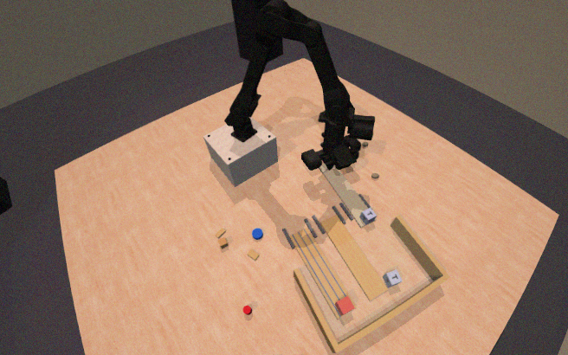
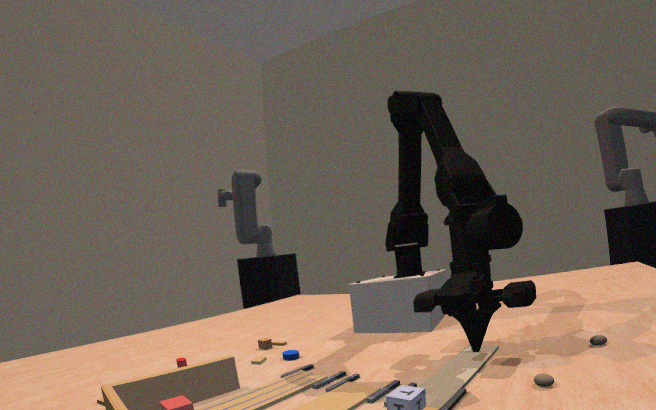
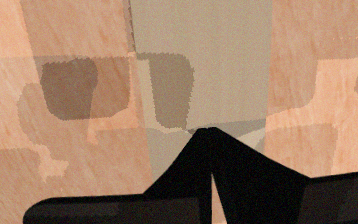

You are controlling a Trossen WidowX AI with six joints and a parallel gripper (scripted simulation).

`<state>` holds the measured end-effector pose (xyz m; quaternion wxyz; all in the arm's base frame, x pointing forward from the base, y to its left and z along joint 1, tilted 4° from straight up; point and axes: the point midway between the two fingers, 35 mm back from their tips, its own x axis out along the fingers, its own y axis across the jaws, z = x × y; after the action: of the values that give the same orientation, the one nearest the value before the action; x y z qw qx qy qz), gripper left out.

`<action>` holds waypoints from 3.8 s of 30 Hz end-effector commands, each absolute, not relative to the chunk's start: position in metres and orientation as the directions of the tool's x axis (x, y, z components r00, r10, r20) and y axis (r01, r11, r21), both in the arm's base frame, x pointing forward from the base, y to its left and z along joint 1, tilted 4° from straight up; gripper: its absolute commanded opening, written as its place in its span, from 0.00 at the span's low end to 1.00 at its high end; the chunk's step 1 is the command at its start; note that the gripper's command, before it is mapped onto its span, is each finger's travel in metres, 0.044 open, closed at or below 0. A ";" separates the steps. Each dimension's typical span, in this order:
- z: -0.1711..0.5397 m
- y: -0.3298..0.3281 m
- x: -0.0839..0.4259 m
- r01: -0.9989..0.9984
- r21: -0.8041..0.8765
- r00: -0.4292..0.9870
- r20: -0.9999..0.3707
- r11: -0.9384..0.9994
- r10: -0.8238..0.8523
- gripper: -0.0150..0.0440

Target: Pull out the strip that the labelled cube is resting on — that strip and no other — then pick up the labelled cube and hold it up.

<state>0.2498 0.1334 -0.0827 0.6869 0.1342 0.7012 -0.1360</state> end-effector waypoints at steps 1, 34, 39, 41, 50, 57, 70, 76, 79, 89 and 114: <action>-0.087 0.133 0.241 0.374 -0.016 -0.047 -0.999 0.927 0.002 0.25; -0.038 0.108 0.316 0.376 -0.015 -0.041 -0.999 0.926 0.000 1.00; -0.036 0.102 0.331 0.376 -0.015 -0.039 -0.999 0.926 -0.001 1.00; -0.036 0.099 0.338 0.376 -0.015 -0.039 -0.999 0.926 -0.001 1.00; -0.033 0.087 0.365 0.377 -0.015 -0.036 -0.999 0.926 -0.002 1.00; -0.030 0.078 0.387 0.377 -0.015 -0.034 -0.999 0.926 -0.003 1.00; -0.026 0.061 0.428 0.377 -0.016 -0.031 -1.000 0.926 -0.004 1.00; -0.024 0.052 0.446 0.377 -0.016 -0.030 -1.000 0.926 -0.005 1.00; -0.025 0.052 0.447 0.377 -0.016 -0.029 -1.000 0.926 -0.005 0.91; -0.041 0.052 0.447 0.377 -0.016 -0.029 -1.000 0.926 -0.005 0.68; -0.079 0.052 0.445 0.377 -0.016 -0.030 -1.000 0.926 -0.005 0.68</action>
<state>0.4458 0.0523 -0.0744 0.6833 0.1346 0.7039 -0.1400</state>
